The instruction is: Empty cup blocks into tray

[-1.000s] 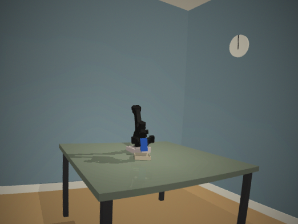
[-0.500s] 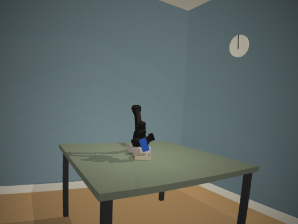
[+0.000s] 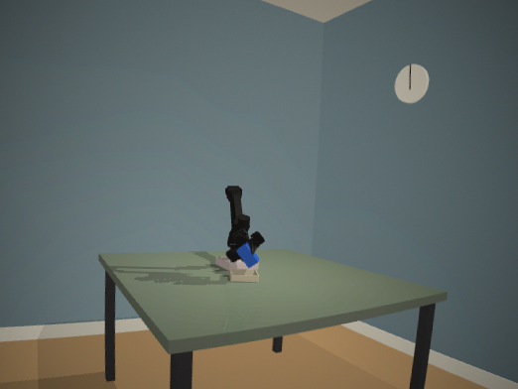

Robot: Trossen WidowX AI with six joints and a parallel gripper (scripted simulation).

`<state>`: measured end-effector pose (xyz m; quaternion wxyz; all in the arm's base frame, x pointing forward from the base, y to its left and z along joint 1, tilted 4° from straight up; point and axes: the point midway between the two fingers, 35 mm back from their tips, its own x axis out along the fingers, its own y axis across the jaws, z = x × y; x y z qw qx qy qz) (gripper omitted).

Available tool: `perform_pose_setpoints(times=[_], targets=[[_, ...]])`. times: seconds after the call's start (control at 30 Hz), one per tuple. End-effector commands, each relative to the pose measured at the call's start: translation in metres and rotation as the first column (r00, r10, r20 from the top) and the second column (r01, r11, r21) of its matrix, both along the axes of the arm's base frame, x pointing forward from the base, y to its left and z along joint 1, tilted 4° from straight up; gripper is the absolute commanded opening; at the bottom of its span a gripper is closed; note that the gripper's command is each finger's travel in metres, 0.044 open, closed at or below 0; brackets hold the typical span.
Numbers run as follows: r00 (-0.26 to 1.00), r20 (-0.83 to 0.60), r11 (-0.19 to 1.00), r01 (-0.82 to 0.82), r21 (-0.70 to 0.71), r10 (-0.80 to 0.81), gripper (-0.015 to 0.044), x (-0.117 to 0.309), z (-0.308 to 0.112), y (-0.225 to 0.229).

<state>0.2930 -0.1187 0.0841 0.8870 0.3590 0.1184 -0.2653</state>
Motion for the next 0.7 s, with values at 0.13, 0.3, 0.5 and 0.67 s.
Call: perform_pose_setpoints(times=[0.13,0.3,0.5,0.67], targets=[[0.995,0.065,0.987,0.069,0.145,-0.079,0.0,0.0003,-0.0006,-0.0006],[0.987,0.097,0.966,0.103,0.238,-0.129,0.0,0.0007,-0.0013,-0.0006],[0.973,0.13,0.928,0.138,0.347,-0.193,0.0,0.001,-0.0021,-0.0007],[0.957,0.151,0.886,0.16,0.436,-0.248,0.0,0.0014,-0.0028,-0.0007]])
